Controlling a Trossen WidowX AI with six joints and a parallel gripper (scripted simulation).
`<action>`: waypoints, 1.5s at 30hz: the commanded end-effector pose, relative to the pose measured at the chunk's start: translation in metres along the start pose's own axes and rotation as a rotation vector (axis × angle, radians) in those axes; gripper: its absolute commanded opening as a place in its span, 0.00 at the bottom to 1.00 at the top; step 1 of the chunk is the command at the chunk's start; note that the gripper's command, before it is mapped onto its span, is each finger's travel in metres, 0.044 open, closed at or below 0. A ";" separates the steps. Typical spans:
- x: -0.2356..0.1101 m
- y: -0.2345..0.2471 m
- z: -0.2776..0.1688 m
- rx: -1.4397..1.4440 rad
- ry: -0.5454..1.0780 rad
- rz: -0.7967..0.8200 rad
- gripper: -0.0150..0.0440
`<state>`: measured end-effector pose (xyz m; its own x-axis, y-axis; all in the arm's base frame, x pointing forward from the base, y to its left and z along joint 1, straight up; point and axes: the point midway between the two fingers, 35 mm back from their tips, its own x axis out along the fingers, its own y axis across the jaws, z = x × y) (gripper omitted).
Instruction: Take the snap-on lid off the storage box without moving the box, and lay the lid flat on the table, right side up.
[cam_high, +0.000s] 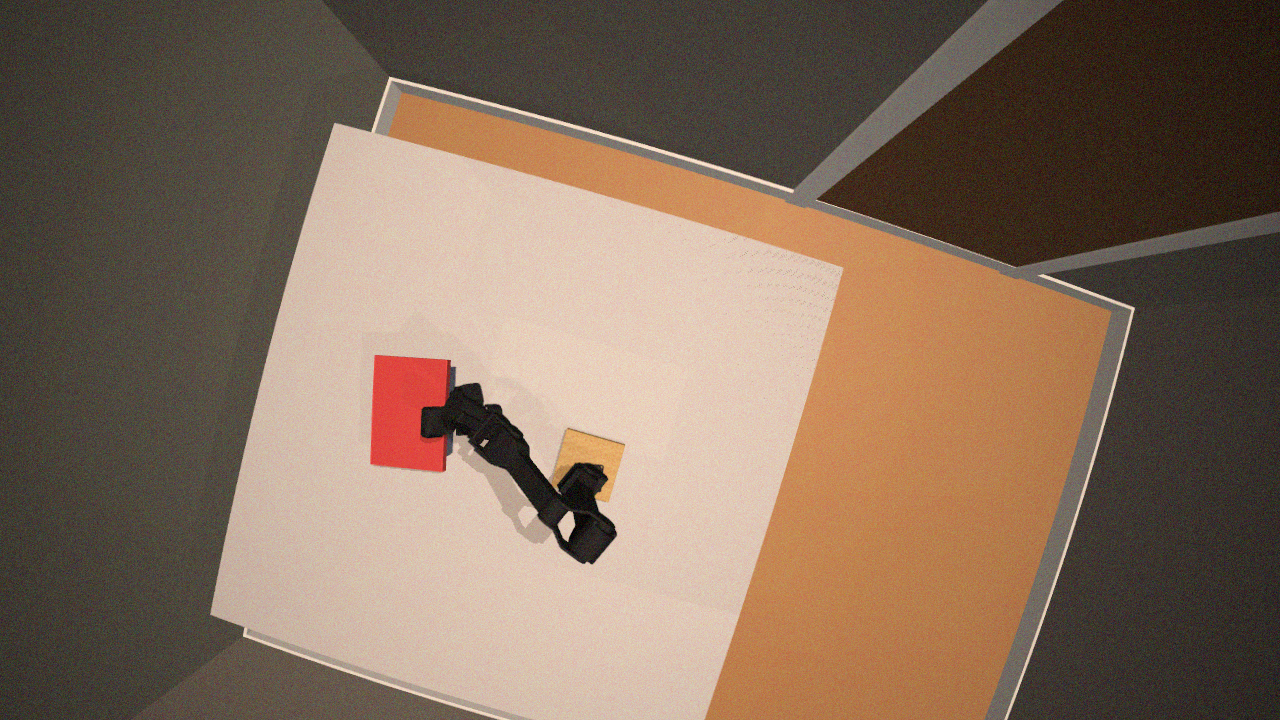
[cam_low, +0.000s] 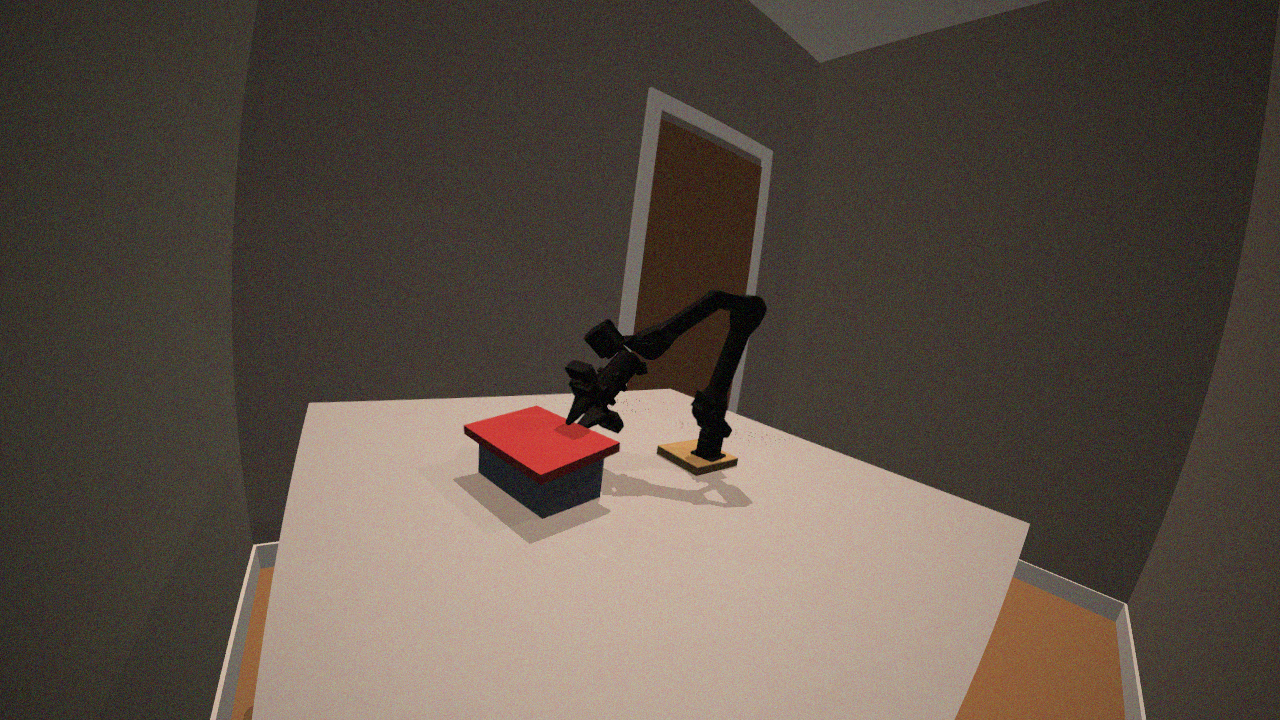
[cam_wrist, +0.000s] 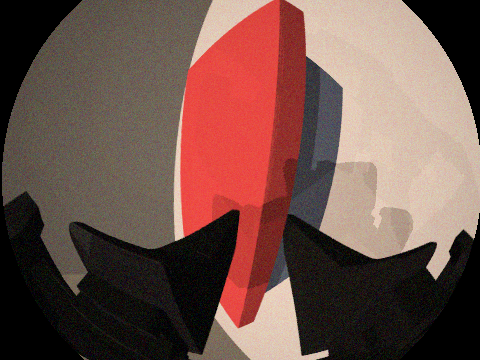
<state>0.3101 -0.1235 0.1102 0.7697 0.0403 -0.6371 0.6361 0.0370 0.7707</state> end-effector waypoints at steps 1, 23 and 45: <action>0.001 0.001 0.000 0.001 -0.001 -0.001 0.25; 0.003 0.002 0.000 0.001 -0.001 -0.001 0.25; -0.007 0.013 0.000 0.000 -0.005 0.007 0.25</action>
<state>0.3115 -0.1230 0.1146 0.7630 0.0417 -0.6451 0.6443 0.0321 0.7641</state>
